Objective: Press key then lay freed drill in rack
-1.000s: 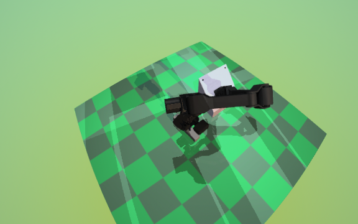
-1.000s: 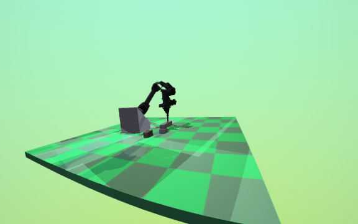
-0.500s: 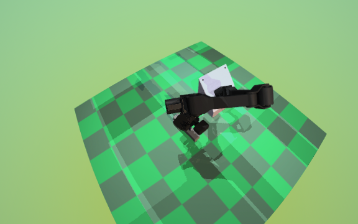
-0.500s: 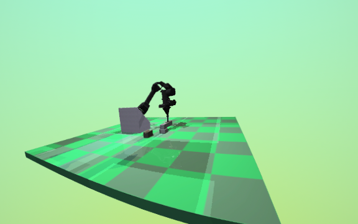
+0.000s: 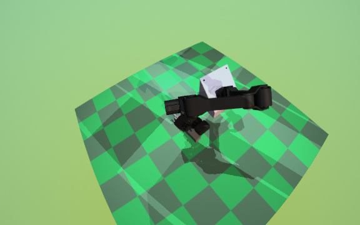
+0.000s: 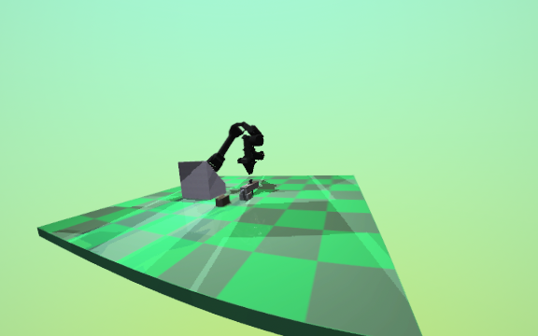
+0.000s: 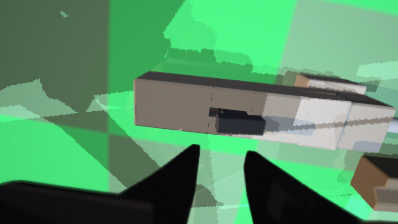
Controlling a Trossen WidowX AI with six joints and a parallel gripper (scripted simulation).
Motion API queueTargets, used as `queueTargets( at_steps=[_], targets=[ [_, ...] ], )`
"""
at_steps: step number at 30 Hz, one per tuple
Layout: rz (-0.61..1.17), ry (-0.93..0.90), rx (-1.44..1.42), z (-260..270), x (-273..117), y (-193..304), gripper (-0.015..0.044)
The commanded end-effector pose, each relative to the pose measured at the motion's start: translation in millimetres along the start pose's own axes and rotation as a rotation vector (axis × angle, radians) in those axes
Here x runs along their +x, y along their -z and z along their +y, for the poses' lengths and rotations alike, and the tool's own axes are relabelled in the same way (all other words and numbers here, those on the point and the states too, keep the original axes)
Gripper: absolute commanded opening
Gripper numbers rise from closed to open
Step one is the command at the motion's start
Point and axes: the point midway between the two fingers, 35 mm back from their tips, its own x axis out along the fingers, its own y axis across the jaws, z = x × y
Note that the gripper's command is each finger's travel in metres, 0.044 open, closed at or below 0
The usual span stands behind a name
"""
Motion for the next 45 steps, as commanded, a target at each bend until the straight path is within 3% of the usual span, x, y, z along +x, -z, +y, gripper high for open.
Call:
queueTargets(
  at_steps=[1,4,7,10,19,28,45],
  targets=[
    [-0.015,0.010,-0.009,-2.5,-39.7,-5.3,0.0210],
    [-0.015,0.008,-0.009,-2.2,-57.2,-4.4,0.0289],
    [-0.033,0.012,-0.021,-4.7,-50.8,-6.7,0.0367],
    [-0.029,0.016,-0.237,-27.9,-40.2,-12.2,0.0440],
    [-0.013,0.025,-1.073,-114.9,9.3,-16.3,0.0440],
    [-0.004,0.025,-1.557,-160.9,43.7,-6.5,0.0440],
    [-0.004,0.024,-1.583,-163.2,45.6,-5.7,0.0440]
  ],
)
